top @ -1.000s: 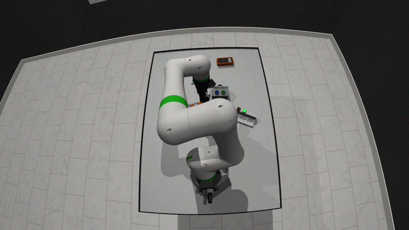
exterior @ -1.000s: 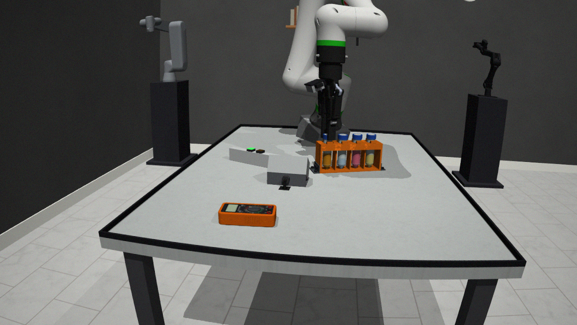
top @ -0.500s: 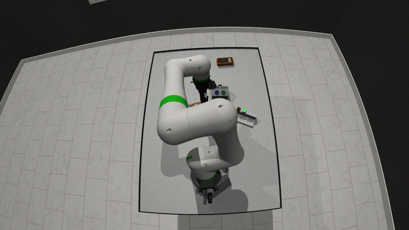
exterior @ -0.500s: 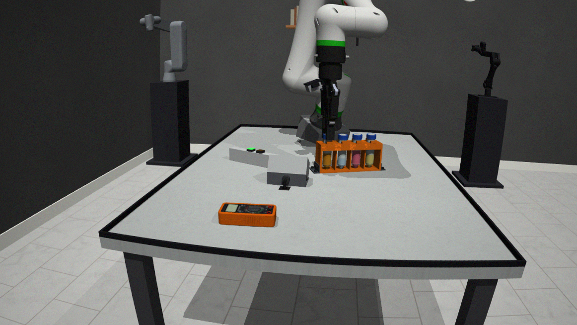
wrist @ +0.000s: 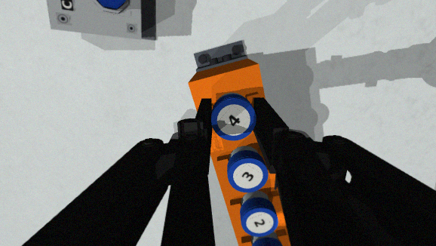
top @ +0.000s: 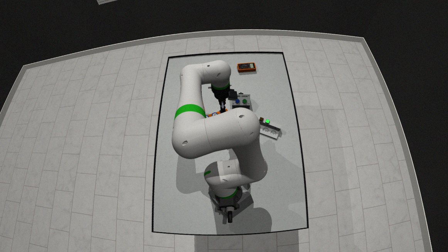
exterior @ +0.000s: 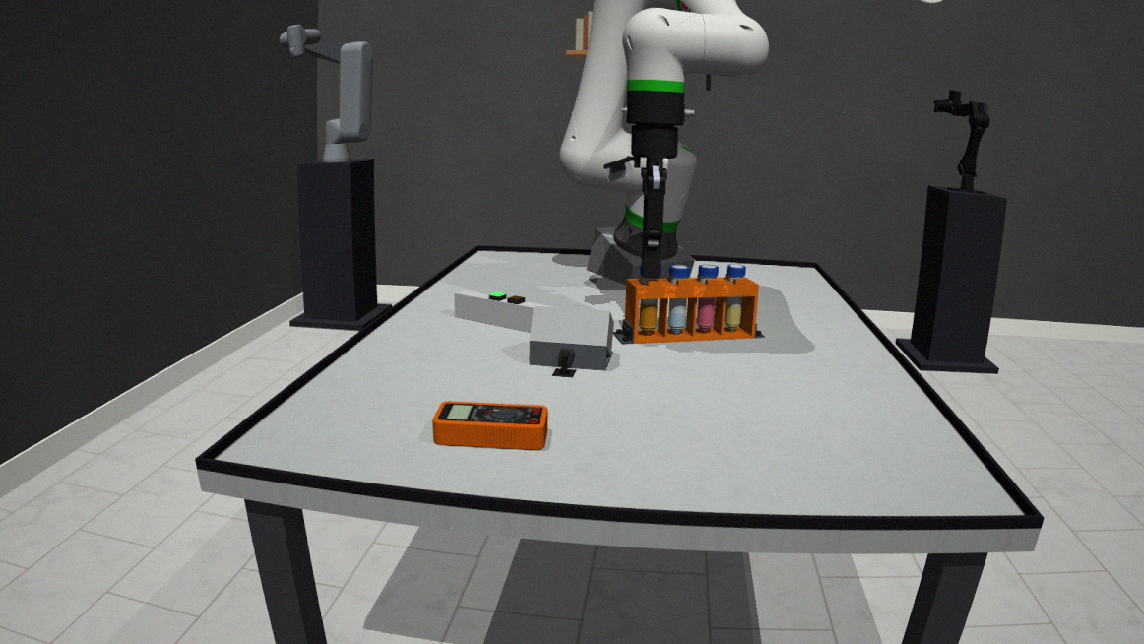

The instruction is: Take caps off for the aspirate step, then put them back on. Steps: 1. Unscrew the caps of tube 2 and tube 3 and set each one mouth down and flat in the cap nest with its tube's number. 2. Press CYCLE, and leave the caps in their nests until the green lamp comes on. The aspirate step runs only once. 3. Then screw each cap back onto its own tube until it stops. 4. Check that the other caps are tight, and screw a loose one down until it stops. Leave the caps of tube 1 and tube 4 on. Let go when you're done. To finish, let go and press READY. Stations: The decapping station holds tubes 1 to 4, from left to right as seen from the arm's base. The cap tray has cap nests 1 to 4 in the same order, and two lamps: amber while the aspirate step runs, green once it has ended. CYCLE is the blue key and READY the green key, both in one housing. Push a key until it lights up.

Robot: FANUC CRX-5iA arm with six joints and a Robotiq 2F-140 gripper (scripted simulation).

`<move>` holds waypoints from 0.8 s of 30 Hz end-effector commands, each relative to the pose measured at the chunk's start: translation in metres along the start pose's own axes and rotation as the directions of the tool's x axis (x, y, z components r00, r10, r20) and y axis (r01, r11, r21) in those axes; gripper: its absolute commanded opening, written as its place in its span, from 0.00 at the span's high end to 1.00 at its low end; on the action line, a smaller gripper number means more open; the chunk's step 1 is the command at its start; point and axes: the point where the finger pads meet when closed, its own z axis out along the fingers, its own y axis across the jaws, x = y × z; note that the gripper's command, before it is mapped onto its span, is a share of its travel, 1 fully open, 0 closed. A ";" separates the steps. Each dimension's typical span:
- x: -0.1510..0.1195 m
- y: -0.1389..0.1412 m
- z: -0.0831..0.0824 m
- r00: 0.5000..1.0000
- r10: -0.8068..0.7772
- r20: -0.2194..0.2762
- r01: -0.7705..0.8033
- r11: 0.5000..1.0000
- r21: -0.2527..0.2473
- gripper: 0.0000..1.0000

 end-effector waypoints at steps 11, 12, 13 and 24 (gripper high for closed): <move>0.000 -0.001 -0.001 1.000 0.003 -0.004 -0.003 1.000 0.002 0.59; 0.000 -0.001 -0.001 1.000 0.003 -0.004 -0.003 1.000 0.002 0.59; 0.000 -0.001 -0.002 0.997 -0.080 -0.004 0.080 0.997 0.002 0.59; 0.000 -0.001 -0.002 0.804 -0.595 -0.006 0.595 0.804 -0.001 0.59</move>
